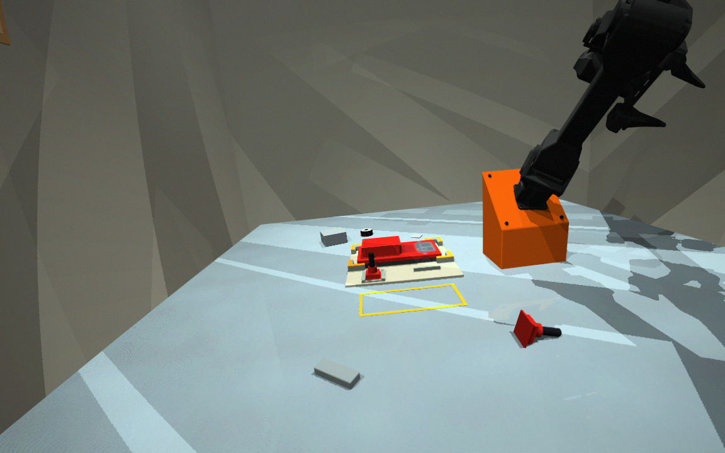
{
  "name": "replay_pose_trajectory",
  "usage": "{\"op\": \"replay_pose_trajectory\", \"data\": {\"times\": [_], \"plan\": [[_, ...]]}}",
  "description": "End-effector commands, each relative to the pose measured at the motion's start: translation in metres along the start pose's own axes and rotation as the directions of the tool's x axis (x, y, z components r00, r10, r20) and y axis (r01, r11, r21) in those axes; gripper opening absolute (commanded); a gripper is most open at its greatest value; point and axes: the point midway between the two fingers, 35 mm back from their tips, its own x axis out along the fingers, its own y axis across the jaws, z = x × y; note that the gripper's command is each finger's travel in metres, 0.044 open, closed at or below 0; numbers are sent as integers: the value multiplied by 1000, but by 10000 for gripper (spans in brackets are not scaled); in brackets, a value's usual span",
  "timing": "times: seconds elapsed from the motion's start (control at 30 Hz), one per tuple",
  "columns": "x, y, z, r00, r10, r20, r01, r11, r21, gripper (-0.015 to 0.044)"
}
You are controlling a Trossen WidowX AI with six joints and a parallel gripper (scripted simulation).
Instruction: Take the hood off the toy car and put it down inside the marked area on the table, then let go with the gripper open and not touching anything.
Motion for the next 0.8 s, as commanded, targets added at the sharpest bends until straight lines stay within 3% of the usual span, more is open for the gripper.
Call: {"op": "replay_pose_trajectory", "data": {"times": [0.0, 0.2, 0.4, 0.6, 0.77], "plan": [[-1, 1, 1, 1000, 7, 4, -7, 1000, -3, 440], [-55, 45, 37, 963, 236, 128, -217, 964, -151, 440], [-132, 94, 56, 854, 465, 231, -360, 851, -382, 440], [-211, 138, 50, 712, 648, 272, -391, 687, -612, 440], [-278, 175, 23, 590, 772, 236, -337, 501, -797, 440]]}}
